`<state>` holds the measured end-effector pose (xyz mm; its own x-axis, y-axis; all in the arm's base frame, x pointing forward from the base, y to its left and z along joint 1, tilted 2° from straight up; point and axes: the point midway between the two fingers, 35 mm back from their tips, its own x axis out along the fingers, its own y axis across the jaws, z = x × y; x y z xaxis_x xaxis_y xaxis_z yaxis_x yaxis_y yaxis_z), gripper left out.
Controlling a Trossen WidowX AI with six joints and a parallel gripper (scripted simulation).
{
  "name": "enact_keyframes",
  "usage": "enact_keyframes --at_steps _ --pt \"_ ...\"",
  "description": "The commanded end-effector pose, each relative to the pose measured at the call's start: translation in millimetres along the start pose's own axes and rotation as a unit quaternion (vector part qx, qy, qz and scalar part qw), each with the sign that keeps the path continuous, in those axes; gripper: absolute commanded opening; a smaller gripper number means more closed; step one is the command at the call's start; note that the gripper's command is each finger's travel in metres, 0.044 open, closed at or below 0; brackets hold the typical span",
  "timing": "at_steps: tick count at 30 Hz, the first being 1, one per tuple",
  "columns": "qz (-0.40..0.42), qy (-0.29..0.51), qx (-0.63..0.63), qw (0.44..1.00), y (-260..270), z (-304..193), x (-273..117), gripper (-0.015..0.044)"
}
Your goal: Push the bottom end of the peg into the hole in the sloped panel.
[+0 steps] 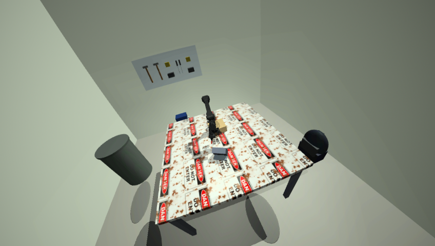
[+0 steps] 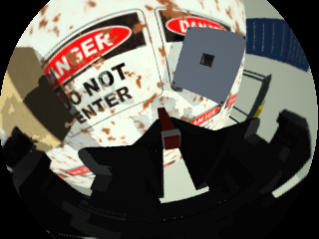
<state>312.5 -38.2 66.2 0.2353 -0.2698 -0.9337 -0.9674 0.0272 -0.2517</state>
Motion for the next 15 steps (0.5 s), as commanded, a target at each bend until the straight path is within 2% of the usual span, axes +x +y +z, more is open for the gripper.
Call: enact_keyframes --at_steps 1,15 --pt "-0.008 0.008 -0.022 1.0 1 3 1 0.0" --pt "-0.045 0.031 -0.099 0.994 -2 16 0 0.0"
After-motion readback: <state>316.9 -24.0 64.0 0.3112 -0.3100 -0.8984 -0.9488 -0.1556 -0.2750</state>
